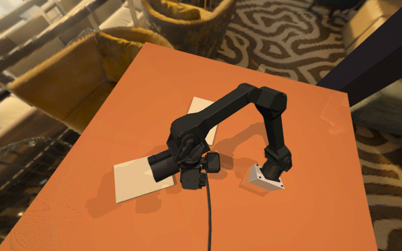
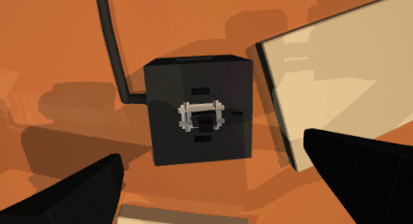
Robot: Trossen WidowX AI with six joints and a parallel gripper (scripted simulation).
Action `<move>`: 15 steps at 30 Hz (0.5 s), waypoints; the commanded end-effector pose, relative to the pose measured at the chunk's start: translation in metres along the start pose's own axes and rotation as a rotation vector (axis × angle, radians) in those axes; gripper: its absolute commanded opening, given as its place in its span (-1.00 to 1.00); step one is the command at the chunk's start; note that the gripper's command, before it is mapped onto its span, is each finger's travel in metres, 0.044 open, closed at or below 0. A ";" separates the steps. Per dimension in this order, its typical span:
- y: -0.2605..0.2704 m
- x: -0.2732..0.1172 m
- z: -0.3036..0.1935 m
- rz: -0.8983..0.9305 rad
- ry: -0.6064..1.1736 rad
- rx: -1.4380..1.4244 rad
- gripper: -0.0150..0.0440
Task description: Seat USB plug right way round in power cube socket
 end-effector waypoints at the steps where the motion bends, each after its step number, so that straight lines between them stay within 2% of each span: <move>1: 0.000 0.004 0.002 0.006 0.002 0.000 1.00; 15: 0.000 0.018 0.002 0.006 0.002 0.000 1.00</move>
Point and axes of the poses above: the point midway between the two fingers, 35 mm back from their tips, its own x axis out along the fingers, its own y axis across the jaws, z = x × y, the point moved 8 cm from there along -x, back along the fingers, and after that the axes turned 4 degrees about -x, right-handed, at the moved point
